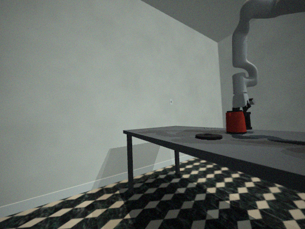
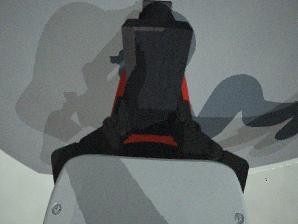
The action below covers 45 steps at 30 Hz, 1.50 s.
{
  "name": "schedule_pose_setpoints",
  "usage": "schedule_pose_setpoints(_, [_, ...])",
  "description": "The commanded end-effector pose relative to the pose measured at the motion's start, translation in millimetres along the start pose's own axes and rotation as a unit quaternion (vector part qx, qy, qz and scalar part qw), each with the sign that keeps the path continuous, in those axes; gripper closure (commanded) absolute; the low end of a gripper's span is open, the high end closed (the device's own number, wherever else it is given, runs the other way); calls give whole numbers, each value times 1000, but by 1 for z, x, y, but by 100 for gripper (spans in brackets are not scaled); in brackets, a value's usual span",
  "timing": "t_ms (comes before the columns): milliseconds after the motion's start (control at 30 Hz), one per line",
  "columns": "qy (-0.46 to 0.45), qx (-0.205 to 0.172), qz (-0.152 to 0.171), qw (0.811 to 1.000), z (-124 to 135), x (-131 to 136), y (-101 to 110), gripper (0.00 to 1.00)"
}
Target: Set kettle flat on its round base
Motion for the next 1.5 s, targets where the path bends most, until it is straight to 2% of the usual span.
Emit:
schedule_pose_setpoints(0, [0, 0, -1, 1000, 0, -1, 4, 100])
schedule_pose_setpoints(833, [0, 0, -1, 1000, 0, -1, 41, 100])
schedule_pose_setpoints(1467, [0, 0, -1, 1000, 0, -1, 45, 100])
Point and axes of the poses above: the point where the finger pads meet when closed, its own y axis back along the fingers, its own x axis across the jaws, z = x × y, the point moved 3 cm from there along y, back along the fingers, and after that the axes turned 8 degrees about -y, right-handed, at the moved point
